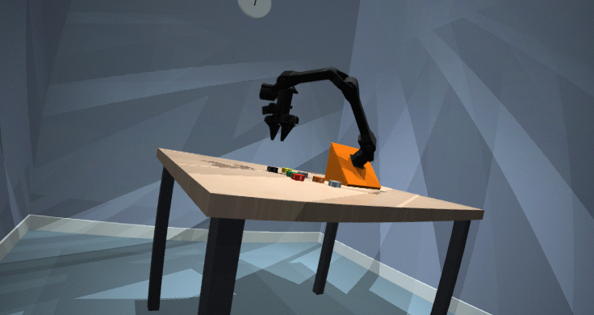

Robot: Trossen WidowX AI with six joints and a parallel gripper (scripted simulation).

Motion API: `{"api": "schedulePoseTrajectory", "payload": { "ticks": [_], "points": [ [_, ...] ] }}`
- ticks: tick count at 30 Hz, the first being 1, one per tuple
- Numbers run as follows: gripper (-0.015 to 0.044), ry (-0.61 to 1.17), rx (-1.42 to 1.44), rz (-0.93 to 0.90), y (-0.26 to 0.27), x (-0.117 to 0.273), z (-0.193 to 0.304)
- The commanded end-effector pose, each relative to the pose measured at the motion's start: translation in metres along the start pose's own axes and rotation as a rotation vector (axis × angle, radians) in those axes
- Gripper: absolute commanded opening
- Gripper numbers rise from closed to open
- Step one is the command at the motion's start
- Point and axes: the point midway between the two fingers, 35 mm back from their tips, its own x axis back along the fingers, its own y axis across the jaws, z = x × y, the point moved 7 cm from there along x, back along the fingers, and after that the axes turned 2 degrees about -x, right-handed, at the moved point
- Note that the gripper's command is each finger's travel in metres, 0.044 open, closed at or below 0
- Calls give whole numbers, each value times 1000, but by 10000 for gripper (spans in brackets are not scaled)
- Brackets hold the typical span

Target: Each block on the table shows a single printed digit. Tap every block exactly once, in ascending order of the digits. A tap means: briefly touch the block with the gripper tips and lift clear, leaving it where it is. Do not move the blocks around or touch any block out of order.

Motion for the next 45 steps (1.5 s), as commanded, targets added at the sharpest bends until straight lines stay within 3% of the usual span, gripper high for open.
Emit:
{"api": "schedulePoseTrajectory", "payload": {
  "ticks": [1, 18, 20, 25, 32, 45],
  "points": [
    [400, 6, 19, 8, -4, -1, -5],
    [400, 6, 19, 8, -4, -1, -5],
    [348, 5, 19, 8, -5, -12, -6],
    [216, 5, 20, 4, -5, -80, -5],
    [32, 5, 20, 4, -4, -82, -4],
    [20, 5, 20, 4, -4, -85, -5]
  ]
}}
